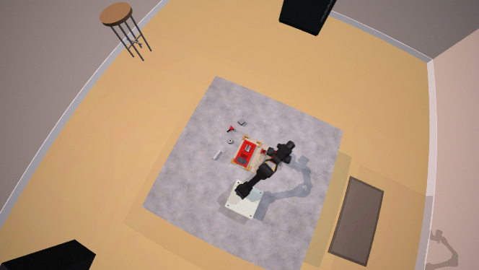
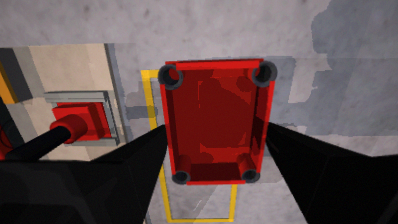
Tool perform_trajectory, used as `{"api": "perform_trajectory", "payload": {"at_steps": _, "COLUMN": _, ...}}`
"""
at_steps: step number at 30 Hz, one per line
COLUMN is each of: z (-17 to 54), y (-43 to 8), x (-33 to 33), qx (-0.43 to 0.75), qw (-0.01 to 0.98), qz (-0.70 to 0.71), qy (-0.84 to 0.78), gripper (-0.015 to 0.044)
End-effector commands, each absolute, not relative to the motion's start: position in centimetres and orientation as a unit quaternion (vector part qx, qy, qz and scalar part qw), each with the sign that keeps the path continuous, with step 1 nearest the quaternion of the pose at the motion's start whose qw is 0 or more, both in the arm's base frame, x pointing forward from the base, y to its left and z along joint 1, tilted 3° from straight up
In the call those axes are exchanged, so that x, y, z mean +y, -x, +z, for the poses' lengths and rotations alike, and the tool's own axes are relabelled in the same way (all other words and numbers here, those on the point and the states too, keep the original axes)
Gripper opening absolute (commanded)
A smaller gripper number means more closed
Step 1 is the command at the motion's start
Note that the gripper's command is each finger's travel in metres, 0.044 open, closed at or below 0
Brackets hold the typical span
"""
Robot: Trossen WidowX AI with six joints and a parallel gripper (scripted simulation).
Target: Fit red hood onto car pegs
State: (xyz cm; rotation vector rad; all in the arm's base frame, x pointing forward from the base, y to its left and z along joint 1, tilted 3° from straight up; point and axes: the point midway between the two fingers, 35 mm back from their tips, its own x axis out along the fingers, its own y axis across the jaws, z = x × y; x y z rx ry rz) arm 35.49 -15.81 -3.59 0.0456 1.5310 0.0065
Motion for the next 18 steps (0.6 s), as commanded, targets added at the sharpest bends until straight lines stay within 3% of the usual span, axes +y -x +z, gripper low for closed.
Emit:
{"api": "perform_trajectory", "payload": {"at_steps": 1, "z": -3.93, "y": -35.4, "x": -15.8, "qx": 0.695, "qw": 0.719, "qz": 0.001, "qy": -0.022, "gripper": 0.0}}
{"api": "perform_trajectory", "payload": {"at_steps": 10, "z": -3.93, "y": -35.4, "x": -15.8, "qx": 0.695, "qw": 0.719, "qz": 0.001, "qy": -0.022, "gripper": 0.0}}
{"api": "perform_trajectory", "payload": {"at_steps": 18, "z": -3.77, "y": -35.44, "x": -15.78, "qx": 0.693, "qw": 0.72, "qz": 0.003, "qy": -0.021, "gripper": 0.021}}
